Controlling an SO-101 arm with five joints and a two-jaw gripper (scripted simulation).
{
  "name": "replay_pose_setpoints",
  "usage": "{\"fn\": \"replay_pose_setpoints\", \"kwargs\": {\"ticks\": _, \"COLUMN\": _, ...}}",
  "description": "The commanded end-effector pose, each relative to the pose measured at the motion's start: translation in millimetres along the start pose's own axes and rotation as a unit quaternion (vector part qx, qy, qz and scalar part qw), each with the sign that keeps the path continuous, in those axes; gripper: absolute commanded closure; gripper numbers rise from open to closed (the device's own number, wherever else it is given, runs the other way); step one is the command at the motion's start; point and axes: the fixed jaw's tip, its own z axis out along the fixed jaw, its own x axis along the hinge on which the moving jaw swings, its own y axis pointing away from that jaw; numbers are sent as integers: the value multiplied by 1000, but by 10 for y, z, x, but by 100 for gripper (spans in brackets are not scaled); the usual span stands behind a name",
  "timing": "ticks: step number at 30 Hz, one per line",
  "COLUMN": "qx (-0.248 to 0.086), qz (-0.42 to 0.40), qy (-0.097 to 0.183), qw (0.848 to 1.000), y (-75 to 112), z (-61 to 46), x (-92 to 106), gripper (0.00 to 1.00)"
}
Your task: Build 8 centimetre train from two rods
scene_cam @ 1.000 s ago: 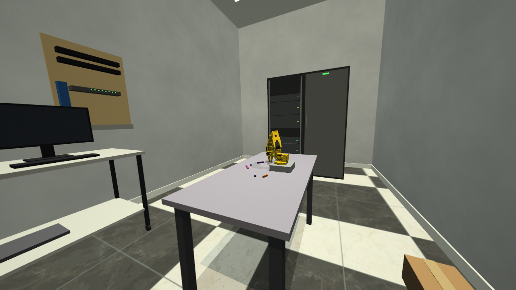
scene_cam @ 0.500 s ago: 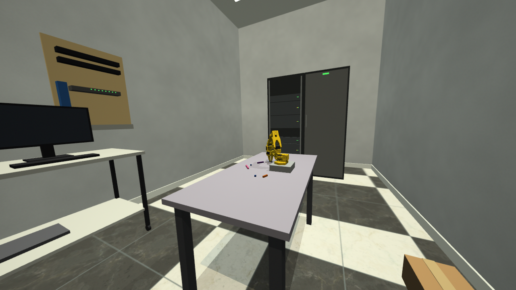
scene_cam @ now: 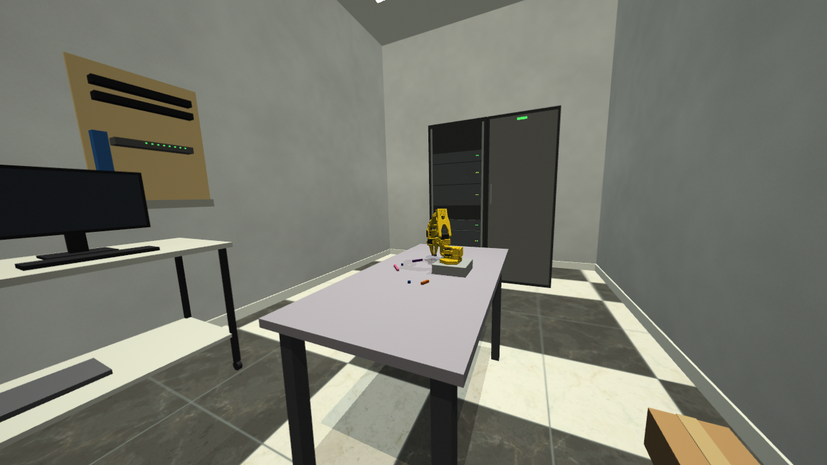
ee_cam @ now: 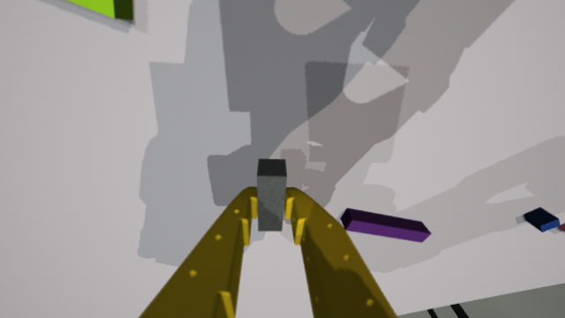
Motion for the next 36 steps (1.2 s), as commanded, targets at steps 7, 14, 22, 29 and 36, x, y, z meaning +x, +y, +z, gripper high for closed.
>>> {"fn": "replay_pose_setpoints", "kwargs": {"ticks": 7, "qx": -5, "qz": 1, "qy": 11, "qw": 1000, "y": -3, "z": -68, "x": 39, "gripper": 100}}
{"fn": "replay_pose_setpoints", "kwargs": {"ticks": 14, "qx": -5, "qz": 6, "qy": 11, "qw": 1000, "y": -27, "z": -68, "x": 46, "gripper": 100}}
{"fn": "replay_pose_setpoints", "kwargs": {"ticks": 22, "qx": -6, "qz": 34, "qy": 11, "qw": 999, "y": -151, "z": -64, "x": 74, "gripper": 100}}
{"fn": "replay_pose_setpoints", "kwargs": {"ticks": 29, "qx": -8, "qz": 80, "qy": 11, "qw": 997, "y": -359, "z": -56, "x": 102, "gripper": 100}}
{"fn": "replay_pose_setpoints", "kwargs": {"ticks": 36, "qx": -9, "qz": 124, "qy": 12, "qw": 992, "y": -556, "z": -47, "x": 107, "gripper": 100}}
